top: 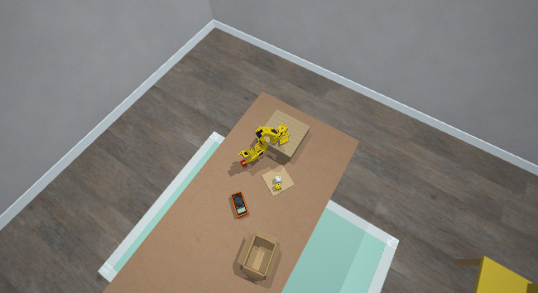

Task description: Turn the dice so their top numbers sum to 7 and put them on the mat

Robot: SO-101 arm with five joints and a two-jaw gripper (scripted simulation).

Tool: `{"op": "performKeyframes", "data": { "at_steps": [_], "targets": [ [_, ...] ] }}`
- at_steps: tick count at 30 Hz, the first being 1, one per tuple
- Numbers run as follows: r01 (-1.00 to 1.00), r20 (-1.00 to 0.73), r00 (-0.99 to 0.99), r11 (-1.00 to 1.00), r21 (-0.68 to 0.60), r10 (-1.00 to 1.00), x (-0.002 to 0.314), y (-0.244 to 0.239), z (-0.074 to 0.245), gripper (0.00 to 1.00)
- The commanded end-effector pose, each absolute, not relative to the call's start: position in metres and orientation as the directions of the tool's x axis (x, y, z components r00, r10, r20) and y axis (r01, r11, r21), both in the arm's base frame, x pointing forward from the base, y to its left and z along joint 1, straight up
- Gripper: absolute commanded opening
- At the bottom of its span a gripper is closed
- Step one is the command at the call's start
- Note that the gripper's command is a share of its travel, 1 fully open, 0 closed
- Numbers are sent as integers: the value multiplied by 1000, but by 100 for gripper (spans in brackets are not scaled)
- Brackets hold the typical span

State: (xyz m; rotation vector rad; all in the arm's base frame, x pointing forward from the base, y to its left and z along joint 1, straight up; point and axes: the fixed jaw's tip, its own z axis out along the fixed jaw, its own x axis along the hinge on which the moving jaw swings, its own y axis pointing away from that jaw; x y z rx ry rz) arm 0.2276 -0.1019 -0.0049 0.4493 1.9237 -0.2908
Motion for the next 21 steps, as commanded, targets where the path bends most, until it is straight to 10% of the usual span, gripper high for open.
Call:
{"op": "performKeyframes", "data": {
  "at_steps": [1, 21],
  "targets": [
    [445, -920, -351, 896, 0, 174, 225, -103, -5, 36],
    [445, -949, -283, 896, 0, 140, 234, -107, 13, 36]
  ]
}}
